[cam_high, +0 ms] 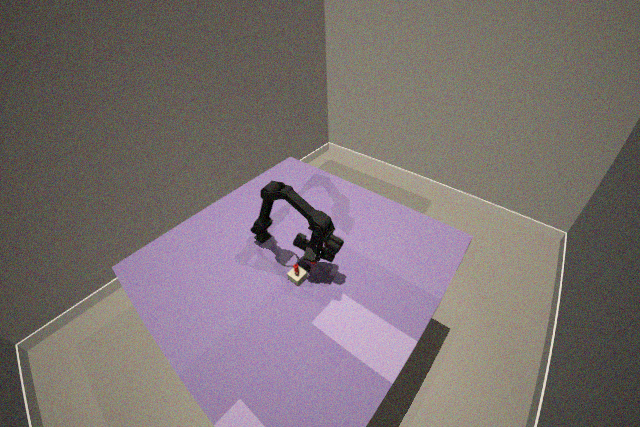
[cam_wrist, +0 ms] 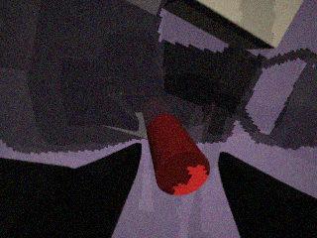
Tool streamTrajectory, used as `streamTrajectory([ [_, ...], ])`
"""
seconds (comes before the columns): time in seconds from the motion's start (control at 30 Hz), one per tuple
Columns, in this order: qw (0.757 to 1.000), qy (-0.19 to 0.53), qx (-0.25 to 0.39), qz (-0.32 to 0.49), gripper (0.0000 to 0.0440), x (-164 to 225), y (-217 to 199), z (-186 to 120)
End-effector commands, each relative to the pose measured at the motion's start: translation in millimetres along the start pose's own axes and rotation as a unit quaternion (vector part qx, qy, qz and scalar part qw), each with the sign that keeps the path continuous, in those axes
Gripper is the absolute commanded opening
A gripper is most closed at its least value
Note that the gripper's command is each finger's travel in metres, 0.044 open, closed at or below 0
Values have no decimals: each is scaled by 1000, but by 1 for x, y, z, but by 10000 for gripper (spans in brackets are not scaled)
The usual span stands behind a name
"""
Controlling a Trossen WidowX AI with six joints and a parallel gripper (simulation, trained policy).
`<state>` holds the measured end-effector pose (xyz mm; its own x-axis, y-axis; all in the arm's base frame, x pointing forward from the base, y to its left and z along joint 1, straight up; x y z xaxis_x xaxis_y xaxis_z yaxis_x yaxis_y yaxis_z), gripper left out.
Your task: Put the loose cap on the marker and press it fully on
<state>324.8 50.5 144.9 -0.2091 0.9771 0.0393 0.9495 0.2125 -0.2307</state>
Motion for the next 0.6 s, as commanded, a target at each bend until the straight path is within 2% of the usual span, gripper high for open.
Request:
streamTrajectory([
  [0.0,1000,-7,-3,-8,248,0,0,4],
  [0.1,1000,-11,-6,-11,214,0,-1,6],
  [0.27,1000,-18,-22,-13,87,0,-3,-2],
  [0.57,997,-28,-70,-5,103,-7,-6,-35],
])
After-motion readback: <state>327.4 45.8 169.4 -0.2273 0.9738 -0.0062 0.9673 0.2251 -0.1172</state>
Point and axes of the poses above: the point midway between the two fingers, 35 mm back from their tips, its own z axis out along the fingers, its own y axis across the jaws, x = y × z, the point moved 8 cm from there along -z, back along the fingers, and after that the axes turned 6 degrees about z, right-handed, at the moved point
